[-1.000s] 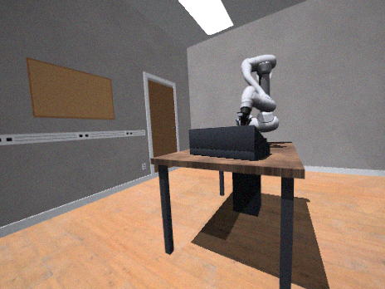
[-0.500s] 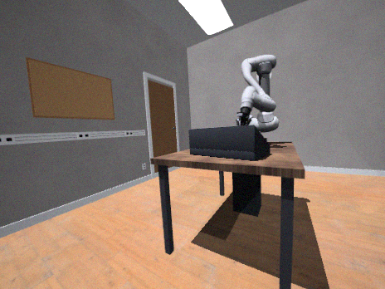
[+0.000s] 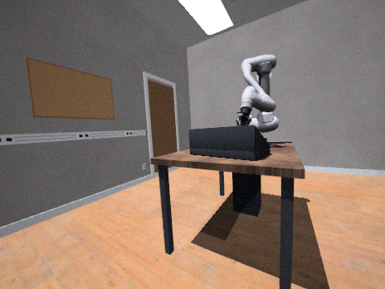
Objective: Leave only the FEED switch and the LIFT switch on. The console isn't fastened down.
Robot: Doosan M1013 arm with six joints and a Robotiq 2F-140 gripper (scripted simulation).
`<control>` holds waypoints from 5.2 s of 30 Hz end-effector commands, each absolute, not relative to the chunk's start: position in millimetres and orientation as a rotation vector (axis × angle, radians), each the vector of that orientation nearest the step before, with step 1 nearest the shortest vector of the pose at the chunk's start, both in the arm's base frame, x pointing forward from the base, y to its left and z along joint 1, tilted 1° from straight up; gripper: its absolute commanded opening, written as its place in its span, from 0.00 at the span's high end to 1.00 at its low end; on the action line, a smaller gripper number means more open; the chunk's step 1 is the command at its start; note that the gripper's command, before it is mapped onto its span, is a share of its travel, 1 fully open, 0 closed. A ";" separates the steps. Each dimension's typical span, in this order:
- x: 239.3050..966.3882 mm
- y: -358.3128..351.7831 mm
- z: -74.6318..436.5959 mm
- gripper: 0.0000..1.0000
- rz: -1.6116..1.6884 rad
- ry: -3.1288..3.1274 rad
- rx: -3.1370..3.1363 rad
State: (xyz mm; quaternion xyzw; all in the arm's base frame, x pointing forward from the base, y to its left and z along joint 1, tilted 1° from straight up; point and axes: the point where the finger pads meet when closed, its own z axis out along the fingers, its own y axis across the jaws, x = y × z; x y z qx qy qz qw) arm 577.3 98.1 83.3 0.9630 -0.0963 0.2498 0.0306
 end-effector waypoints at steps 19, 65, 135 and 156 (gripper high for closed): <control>577.4 95.3 81.2 0.90 0.766 -0.298 2.966; 603.7 90.7 96.7 0.90 0.767 -0.302 2.967; 583.8 97.4 124.6 0.90 0.769 -0.295 2.968; 549.4 106.6 187.8 0.90 0.768 -0.305 2.970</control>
